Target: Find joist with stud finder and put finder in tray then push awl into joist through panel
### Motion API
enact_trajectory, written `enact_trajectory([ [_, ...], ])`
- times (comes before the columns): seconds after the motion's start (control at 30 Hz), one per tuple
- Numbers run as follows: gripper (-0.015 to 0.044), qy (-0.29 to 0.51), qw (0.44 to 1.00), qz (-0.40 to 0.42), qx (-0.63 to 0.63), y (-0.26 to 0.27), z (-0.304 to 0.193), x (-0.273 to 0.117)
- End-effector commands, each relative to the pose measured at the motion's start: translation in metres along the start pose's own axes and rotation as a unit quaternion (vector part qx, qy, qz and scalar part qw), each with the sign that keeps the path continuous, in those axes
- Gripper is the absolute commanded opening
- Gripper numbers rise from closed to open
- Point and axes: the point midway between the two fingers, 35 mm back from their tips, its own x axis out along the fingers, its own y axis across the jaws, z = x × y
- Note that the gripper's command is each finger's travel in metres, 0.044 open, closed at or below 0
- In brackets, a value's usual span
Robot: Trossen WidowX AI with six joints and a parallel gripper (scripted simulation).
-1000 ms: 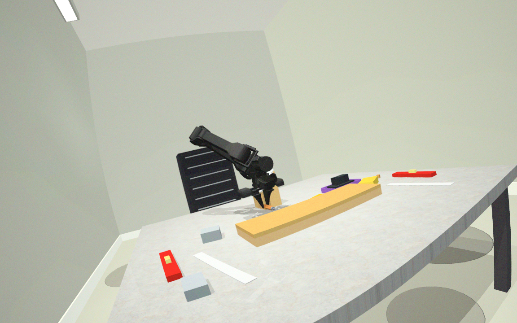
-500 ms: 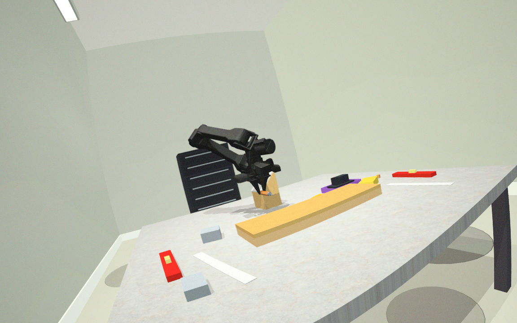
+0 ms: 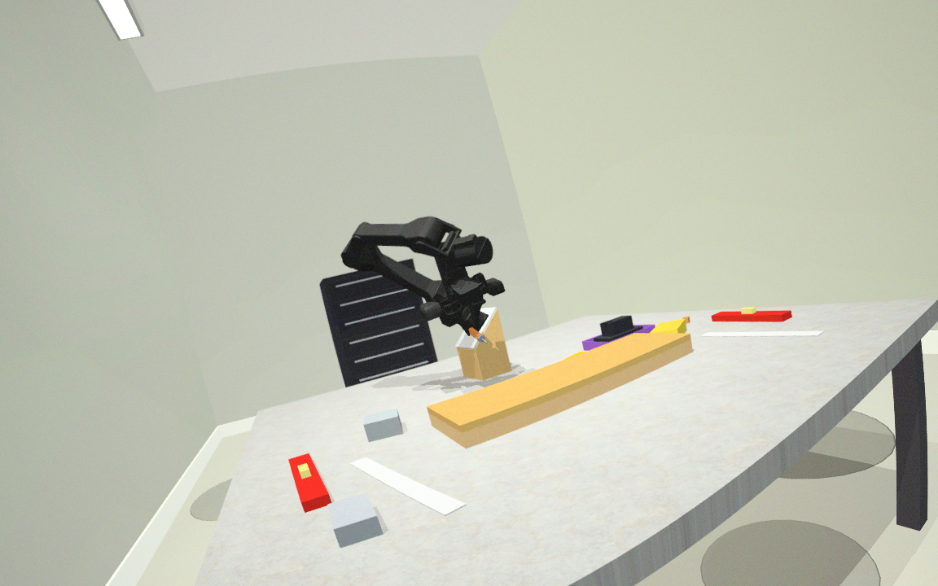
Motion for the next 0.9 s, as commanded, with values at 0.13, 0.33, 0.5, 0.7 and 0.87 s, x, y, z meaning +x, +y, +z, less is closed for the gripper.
enact_trajectory([
  [0.13,0.0,0.088,0.981,0.109,0.131,0.017,0.006,-0.017],
  [0.33,0.0,0.163,0.938,0.194,0.236,0.029,0.017,-0.037],
  [0.5,0.0,0.225,0.884,0.26,0.316,0.035,0.03,-0.058],
  [0.7,0.0,0.297,0.801,0.333,0.398,0.036,0.052,-0.085],
  [0.87,0.0,0.354,0.72,0.388,0.453,0.03,0.072,-0.11],
])
